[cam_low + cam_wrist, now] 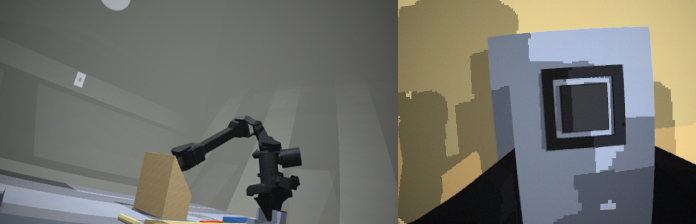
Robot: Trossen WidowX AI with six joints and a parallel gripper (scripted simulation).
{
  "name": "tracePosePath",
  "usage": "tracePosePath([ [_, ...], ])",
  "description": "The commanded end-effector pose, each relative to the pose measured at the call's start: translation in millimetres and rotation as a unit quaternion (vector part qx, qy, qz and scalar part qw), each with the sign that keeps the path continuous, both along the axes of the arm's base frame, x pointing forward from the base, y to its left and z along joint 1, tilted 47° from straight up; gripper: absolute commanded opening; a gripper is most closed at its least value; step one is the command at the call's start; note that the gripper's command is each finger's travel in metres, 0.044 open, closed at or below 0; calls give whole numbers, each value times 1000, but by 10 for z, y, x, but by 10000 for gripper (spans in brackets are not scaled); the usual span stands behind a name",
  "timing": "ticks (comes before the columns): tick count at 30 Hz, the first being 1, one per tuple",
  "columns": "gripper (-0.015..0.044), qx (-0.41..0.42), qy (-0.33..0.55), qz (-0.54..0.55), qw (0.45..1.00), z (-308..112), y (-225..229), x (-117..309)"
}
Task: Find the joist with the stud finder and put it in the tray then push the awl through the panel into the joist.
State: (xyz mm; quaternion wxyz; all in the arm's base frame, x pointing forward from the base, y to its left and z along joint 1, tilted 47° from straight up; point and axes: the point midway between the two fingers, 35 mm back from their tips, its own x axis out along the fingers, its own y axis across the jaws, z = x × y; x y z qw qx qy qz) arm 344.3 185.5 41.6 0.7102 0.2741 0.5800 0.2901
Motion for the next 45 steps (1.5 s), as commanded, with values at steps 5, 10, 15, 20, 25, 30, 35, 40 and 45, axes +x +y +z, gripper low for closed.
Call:
tracePosePath([
  [5, 0, 0, 2, 0, 1000, -232, -209, 6],
  [10, 0, 0, 2, 0, 1000, -355, -324, 21],
  [15, 0, -1, 2, 0, 1000, -477, -439, 35],
  [20, 0, -1, 2, 0, 1000, -599, -555, 50],
  [25, 0, -1, 2, 0, 1000, -721, -670, 65],
  [30, 0, -2, 2, 0, 1000, -843, -786, 80],
  [35, 0, -2, 2, 0, 1000, -964, -902, 95],
  [40, 0, -2, 2, 0, 1000, -1085, -1018, 110],
  [45, 0, -3, 1, 0, 1000, -1205, -1135, 125],
])
